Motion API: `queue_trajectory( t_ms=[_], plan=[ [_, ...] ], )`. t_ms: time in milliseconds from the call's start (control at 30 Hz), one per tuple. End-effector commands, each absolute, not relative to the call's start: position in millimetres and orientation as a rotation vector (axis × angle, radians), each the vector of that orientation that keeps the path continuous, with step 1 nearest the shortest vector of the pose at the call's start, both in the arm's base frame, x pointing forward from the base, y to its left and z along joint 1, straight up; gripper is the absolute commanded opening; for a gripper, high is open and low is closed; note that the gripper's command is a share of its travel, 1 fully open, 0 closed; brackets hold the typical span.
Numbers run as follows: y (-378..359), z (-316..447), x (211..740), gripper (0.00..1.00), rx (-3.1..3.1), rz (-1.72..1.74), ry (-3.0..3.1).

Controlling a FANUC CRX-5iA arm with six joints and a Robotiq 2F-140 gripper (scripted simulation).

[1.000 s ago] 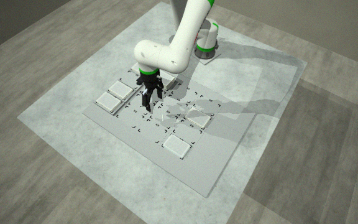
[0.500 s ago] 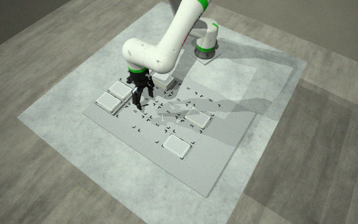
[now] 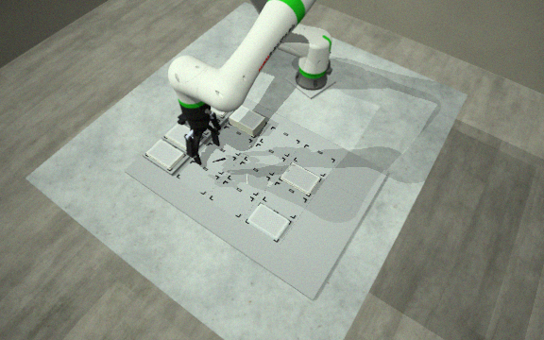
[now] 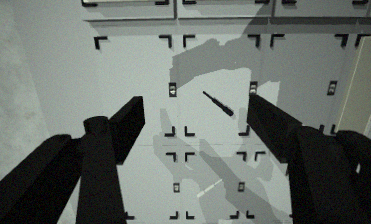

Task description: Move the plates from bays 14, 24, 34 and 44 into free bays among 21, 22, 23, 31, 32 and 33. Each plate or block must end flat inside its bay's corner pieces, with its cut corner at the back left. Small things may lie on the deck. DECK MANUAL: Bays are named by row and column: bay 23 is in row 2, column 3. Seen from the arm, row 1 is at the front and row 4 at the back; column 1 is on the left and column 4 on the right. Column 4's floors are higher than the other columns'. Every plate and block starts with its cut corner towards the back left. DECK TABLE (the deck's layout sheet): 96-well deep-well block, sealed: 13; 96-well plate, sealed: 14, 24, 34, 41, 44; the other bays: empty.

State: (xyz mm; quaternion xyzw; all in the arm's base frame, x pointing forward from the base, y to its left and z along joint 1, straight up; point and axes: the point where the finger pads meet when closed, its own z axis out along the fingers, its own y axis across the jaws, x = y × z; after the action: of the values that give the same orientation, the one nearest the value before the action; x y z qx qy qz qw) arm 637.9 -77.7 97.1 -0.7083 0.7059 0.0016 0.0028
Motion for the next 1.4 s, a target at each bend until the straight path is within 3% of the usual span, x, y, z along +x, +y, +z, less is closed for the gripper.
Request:
queue_trajectory(
  t_ms=[0, 1367],
  plan=[
    [-90, 98, 644, 0.7, -2.221, 0.003, 2.213],
    [-218, 98, 700, 0.7, -2.221, 0.003, 2.213]
  ],
)
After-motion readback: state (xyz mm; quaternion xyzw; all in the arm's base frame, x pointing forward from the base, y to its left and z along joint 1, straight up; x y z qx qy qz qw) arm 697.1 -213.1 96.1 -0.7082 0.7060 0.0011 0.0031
